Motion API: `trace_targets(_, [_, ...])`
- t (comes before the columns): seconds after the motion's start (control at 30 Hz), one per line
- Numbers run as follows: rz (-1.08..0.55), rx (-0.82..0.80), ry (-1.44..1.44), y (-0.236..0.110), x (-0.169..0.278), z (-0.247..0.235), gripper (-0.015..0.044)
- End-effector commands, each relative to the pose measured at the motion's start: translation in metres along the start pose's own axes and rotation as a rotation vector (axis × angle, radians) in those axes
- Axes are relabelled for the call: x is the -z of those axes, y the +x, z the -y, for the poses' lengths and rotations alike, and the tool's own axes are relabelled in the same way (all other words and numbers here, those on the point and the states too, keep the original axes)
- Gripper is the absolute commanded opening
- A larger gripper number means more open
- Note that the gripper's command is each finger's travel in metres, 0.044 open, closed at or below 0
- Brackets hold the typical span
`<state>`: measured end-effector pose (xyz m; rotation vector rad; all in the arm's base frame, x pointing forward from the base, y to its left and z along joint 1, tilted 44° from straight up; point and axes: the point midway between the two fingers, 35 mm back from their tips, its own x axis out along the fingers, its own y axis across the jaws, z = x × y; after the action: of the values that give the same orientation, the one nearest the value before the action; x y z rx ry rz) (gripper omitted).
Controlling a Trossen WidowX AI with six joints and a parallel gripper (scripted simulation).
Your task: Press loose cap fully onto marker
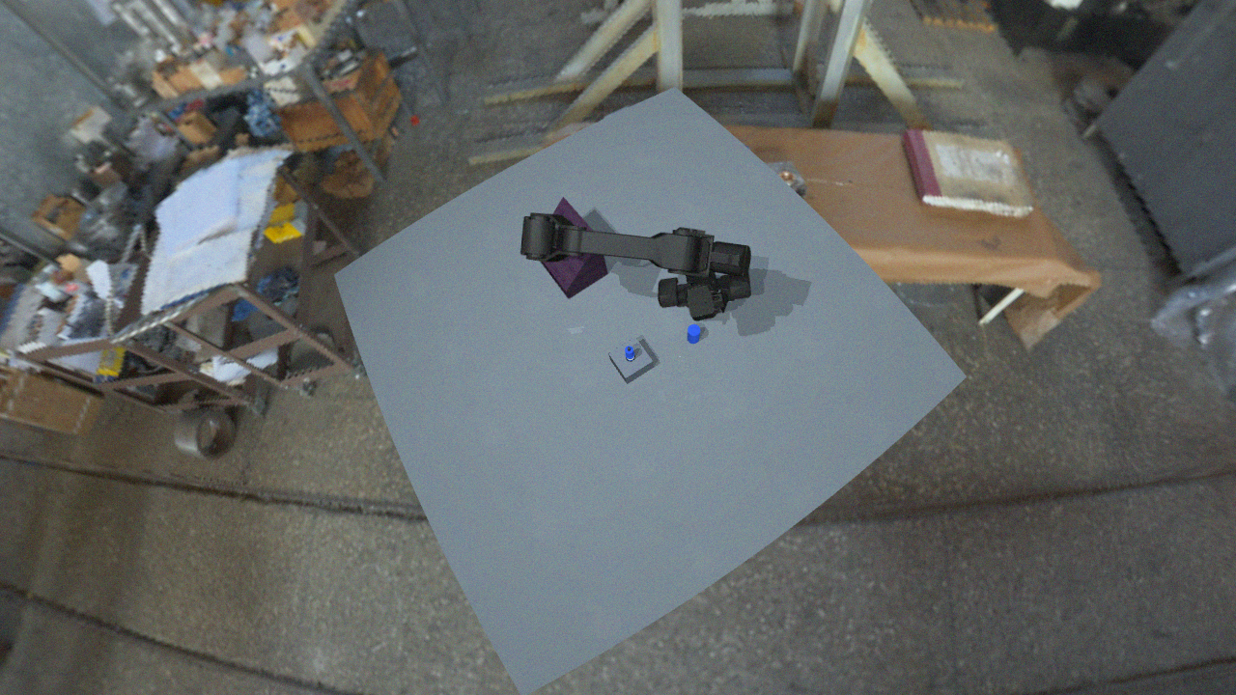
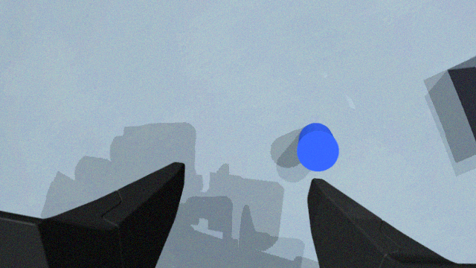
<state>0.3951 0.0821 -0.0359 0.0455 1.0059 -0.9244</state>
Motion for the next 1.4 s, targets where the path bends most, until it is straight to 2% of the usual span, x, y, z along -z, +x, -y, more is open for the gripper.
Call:
trace_targets(0.0, [-0.096, 0.274, 0.656, 0.022, 0.003, 0.035, 0.0249])
trace_targets(0.47, [-0.096, 0.277, 0.661, 0.023, 0.003, 0.034, 0.0249])
trace_targets(0.63, [-0.095, 0.277, 0.661, 0.058, 0.007, 0.040, 0.0249])
trace_targets(1.37, [-0.094, 0.278, 0.661, 0.093, 0.013, 0.047, 0.0249])
